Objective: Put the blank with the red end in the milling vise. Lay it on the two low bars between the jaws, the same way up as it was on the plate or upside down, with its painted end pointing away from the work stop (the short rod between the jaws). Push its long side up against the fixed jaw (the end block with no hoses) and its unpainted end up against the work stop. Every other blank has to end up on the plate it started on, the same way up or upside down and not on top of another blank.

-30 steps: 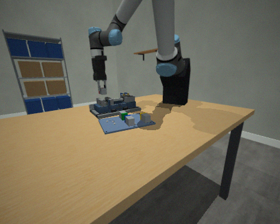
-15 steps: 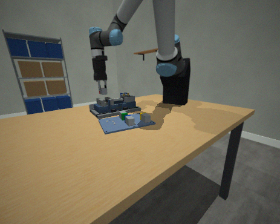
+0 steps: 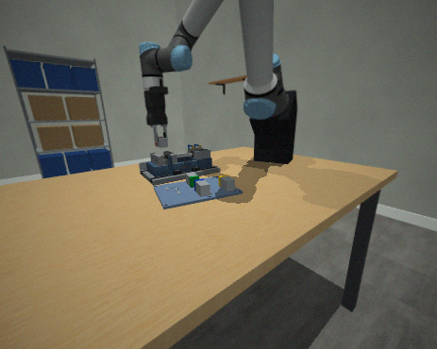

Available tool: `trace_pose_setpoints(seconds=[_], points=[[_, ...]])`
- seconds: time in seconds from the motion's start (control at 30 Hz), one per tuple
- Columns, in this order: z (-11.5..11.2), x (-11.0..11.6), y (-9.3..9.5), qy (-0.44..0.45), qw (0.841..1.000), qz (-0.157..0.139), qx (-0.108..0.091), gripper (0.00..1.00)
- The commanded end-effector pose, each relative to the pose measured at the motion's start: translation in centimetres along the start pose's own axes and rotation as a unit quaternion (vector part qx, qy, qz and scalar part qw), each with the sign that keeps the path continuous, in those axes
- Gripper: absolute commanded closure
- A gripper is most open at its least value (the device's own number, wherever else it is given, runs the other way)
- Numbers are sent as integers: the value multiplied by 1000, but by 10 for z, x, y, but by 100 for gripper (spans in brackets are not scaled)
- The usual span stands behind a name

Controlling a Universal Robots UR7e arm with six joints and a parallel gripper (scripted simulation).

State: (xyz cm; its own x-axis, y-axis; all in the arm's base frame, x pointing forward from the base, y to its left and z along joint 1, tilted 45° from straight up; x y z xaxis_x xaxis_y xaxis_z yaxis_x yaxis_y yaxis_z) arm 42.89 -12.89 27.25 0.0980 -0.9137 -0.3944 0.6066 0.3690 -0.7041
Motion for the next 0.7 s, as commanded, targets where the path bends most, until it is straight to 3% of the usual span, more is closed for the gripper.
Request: trace_pose_setpoints(seconds=[0.0, 0.6, 0.67], points=[[-1, -1, 0, 0, 1000, 0, 0, 100], [-2, -1, 0, 0, 1000, 0, 0, 100], [-1, -1, 12, 0, 1000, 0, 0, 100]])
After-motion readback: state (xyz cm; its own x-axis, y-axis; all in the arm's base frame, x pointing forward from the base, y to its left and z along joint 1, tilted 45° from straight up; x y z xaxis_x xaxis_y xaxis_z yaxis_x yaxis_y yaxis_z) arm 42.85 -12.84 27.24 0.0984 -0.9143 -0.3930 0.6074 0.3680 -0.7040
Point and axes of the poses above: the point where the finger pads meet when closed, its own y axis out along the fingers, its own z axis across the jaws, x = y × z, the point moved 10 cm from there along -y, back along the fingers, and after that the axes turned 7 degrees about y, right-handed, at the moved point
